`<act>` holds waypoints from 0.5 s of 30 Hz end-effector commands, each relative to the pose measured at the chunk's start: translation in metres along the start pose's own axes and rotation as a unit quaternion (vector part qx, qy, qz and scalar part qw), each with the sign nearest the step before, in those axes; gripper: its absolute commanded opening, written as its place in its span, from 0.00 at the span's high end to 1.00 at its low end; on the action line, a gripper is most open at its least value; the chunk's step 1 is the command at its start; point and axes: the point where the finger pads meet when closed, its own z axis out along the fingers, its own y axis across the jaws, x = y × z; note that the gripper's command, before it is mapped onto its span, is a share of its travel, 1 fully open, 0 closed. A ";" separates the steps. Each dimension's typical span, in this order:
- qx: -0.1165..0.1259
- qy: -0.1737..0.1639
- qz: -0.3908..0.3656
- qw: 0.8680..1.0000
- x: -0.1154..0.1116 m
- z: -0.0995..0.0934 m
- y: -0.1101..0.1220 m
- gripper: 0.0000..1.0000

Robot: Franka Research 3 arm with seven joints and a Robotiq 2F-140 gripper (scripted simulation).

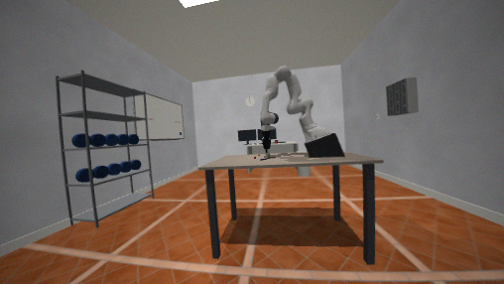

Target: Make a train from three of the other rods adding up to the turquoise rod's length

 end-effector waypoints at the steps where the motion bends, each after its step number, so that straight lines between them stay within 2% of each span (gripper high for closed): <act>1: -0.001 -0.002 0.003 1.000 -0.002 0.000 0.001 0.97; 15: -0.001 -0.002 0.003 1.000 -0.002 0.006 0.000 0.97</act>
